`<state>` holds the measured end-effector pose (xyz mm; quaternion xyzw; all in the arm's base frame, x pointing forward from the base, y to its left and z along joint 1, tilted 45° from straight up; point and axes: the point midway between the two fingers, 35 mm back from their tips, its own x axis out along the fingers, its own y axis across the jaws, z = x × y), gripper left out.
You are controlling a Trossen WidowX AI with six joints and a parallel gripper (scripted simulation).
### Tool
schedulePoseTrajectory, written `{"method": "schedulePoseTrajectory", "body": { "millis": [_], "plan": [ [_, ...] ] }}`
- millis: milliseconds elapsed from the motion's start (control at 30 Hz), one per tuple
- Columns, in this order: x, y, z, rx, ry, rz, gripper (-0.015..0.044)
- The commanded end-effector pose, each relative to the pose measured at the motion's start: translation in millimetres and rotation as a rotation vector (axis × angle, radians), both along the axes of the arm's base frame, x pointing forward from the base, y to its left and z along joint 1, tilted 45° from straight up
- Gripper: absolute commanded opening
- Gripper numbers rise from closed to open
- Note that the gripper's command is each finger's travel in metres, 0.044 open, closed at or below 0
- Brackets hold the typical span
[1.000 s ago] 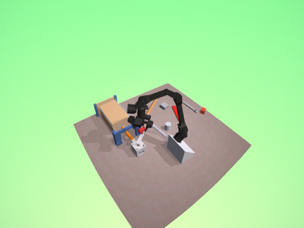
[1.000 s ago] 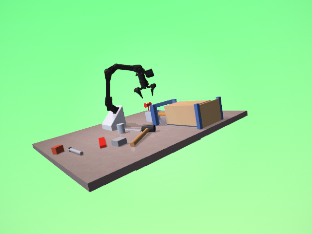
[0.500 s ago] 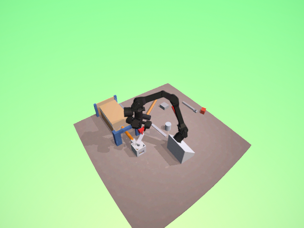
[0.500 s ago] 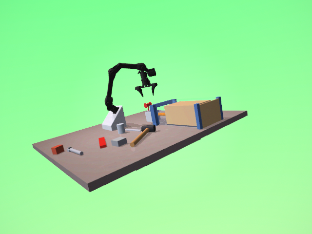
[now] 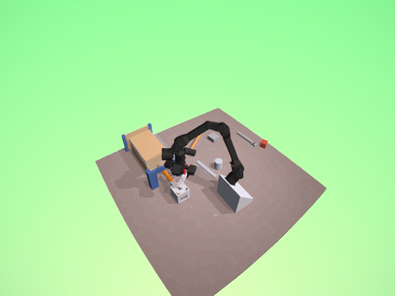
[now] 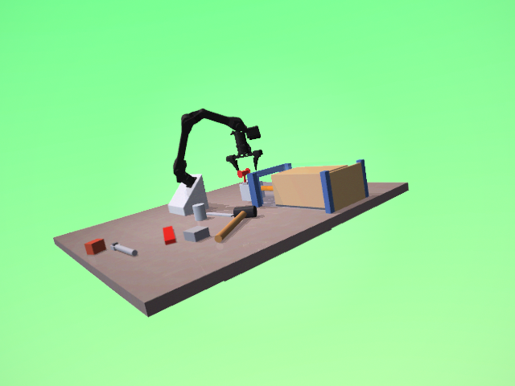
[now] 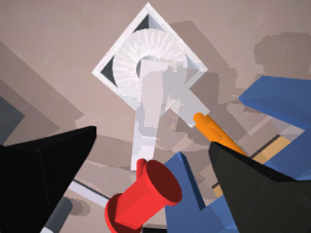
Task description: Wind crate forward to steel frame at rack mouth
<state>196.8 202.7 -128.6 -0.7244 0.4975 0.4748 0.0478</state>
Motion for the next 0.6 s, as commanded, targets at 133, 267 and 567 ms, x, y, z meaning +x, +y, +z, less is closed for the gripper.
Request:
{"method": "schedulePoseTrajectory", "body": {
  "millis": [133,267,567],
  "plan": [
    [-2,-20,-14,-0.025,0.014,-0.002,0.044],
    [-1,-29,-23,-0.025,0.014,-0.001,0.044],
    [-1,-35,-29,-0.025,0.014,-0.001,0.044]
  ]
}}
